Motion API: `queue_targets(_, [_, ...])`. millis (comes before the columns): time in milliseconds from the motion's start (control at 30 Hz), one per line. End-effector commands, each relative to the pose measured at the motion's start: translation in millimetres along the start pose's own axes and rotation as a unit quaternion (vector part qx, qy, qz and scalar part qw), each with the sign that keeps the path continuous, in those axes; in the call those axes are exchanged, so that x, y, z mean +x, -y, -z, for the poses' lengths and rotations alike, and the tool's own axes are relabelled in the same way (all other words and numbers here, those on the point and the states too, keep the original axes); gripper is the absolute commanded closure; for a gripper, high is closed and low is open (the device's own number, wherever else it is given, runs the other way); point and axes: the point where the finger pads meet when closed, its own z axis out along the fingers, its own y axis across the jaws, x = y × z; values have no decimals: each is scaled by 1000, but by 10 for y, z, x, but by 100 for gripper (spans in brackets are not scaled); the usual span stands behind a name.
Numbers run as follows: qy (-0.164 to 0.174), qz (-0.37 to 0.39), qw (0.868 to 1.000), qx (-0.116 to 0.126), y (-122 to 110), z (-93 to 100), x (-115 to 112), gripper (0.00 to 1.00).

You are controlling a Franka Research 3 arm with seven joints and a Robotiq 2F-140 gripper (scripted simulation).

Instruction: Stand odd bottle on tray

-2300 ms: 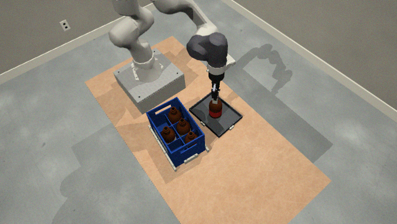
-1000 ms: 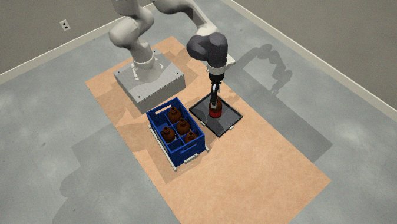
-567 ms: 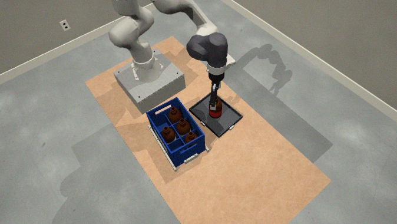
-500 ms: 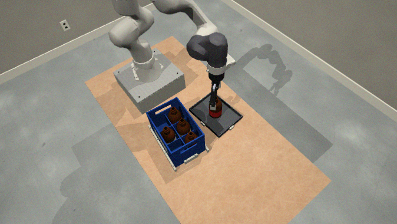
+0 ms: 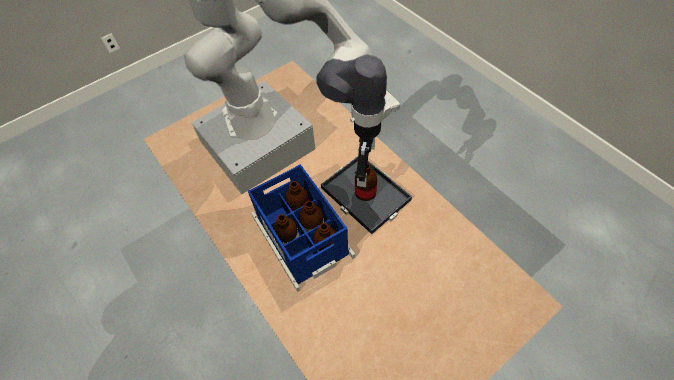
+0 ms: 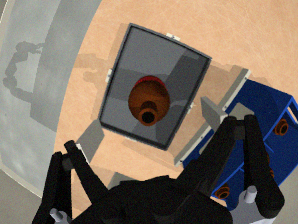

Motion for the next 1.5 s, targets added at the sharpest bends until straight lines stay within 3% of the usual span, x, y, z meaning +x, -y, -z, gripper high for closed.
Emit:
queue_targets(0, [-2, -2, 1000, -1, -19, 7, 8, 0])
queue_targets(1467, [-2, -2, 1000, -1, -19, 85, 8, 0])
